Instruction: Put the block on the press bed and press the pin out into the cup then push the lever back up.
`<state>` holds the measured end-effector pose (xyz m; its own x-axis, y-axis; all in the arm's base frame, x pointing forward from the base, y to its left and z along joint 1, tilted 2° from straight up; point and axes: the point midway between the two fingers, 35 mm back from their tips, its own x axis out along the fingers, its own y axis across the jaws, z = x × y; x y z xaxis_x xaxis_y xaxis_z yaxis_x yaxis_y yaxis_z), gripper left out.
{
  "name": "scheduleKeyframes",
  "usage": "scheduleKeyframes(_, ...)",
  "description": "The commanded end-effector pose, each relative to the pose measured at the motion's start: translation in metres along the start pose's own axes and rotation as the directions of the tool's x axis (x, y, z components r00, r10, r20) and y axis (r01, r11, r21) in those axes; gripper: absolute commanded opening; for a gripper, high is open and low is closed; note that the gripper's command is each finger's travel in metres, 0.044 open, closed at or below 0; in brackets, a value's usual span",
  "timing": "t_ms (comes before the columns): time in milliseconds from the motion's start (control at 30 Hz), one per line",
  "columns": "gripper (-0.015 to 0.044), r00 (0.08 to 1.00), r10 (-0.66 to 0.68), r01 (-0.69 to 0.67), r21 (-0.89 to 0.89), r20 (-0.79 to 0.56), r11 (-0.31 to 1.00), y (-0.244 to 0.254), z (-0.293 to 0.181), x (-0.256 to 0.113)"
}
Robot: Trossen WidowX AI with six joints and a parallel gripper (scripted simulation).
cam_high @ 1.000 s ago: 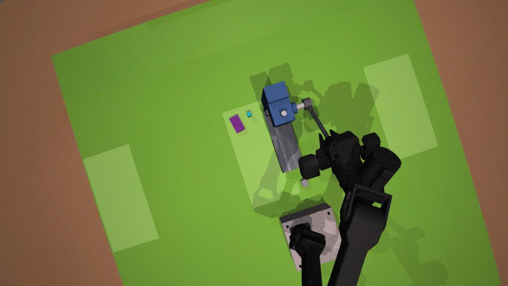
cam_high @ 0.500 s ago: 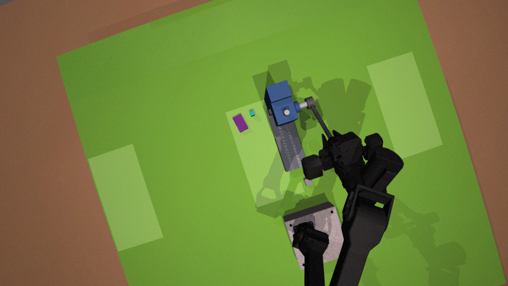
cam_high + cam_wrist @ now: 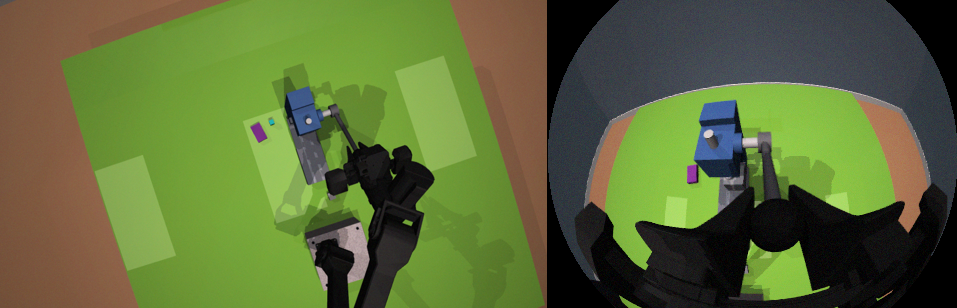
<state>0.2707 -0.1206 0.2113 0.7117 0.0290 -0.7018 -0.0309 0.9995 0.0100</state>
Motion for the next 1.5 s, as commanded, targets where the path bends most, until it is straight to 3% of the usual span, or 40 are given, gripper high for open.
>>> scheduleKeyframes(0,0.0,1.0,-0.001,0.002,0.012,-0.023,1.0,0.0,-0.011,0.001)
scheduleKeyframes(1467,0.0,1.0,-0.001,0.002,0.012,-0.024,1.0,0.0,-0.032,0.006)
